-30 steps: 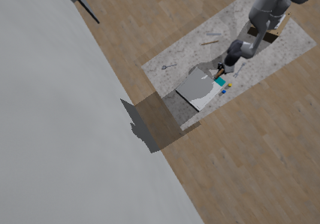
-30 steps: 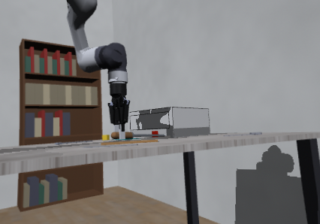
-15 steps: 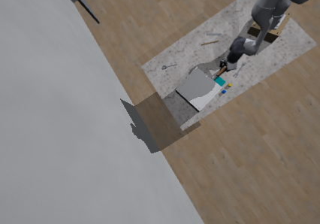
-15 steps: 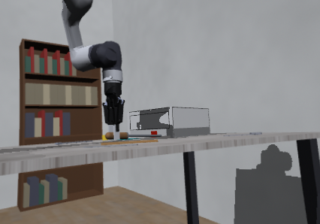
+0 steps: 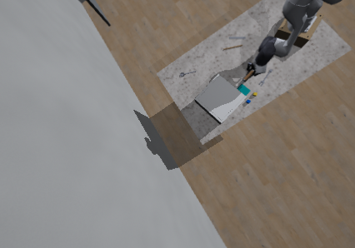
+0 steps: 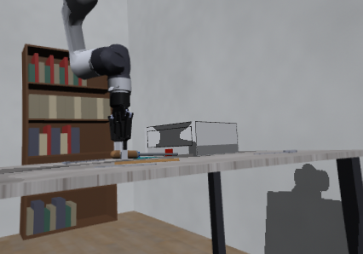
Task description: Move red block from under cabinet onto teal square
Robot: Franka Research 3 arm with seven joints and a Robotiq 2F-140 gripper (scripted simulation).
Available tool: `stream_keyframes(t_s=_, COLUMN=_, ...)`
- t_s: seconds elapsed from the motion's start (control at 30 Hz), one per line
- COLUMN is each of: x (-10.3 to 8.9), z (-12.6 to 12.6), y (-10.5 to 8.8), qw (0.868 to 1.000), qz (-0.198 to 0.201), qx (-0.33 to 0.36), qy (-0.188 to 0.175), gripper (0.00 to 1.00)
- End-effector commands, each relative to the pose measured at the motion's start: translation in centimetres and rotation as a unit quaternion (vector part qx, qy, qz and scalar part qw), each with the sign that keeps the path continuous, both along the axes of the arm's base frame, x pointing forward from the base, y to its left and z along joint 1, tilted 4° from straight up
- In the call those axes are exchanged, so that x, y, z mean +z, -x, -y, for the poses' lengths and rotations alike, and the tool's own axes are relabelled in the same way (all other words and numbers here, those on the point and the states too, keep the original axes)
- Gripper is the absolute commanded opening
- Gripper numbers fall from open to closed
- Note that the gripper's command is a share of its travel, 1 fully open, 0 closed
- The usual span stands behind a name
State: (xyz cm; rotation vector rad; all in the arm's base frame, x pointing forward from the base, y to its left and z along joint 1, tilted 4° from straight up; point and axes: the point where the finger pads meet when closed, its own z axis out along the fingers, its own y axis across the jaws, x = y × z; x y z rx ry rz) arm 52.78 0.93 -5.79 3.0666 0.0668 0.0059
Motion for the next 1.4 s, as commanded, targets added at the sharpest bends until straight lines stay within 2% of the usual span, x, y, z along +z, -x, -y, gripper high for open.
stream_keyframes(t_s=0.0, x=0.1, z=-0.1, y=0.5, qw=1.000, qz=0.007, qx=-0.004, qy=0.000, gripper=0.00)
stream_keyframes(t_s=0.4, x=0.1, z=0.0, y=4.3, qw=1.000, qz=0.007, qx=-0.006, qy=0.000, gripper=0.00)
stream_keyframes(t_s=0.47, x=0.1, z=0.0, y=4.3, qw=1.000, qz=0.007, qx=-0.006, qy=0.000, gripper=0.00)
stream_keyframes(t_s=0.93, x=0.0, z=0.2, y=8.1, qw=1.000, qz=0.007, qx=-0.008, qy=0.000, gripper=0.00)
stream_keyframes(t_s=1.37, x=0.0, z=0.3, y=10.2, qw=1.000, qz=0.007, qx=-0.009, qy=0.000, gripper=0.00)
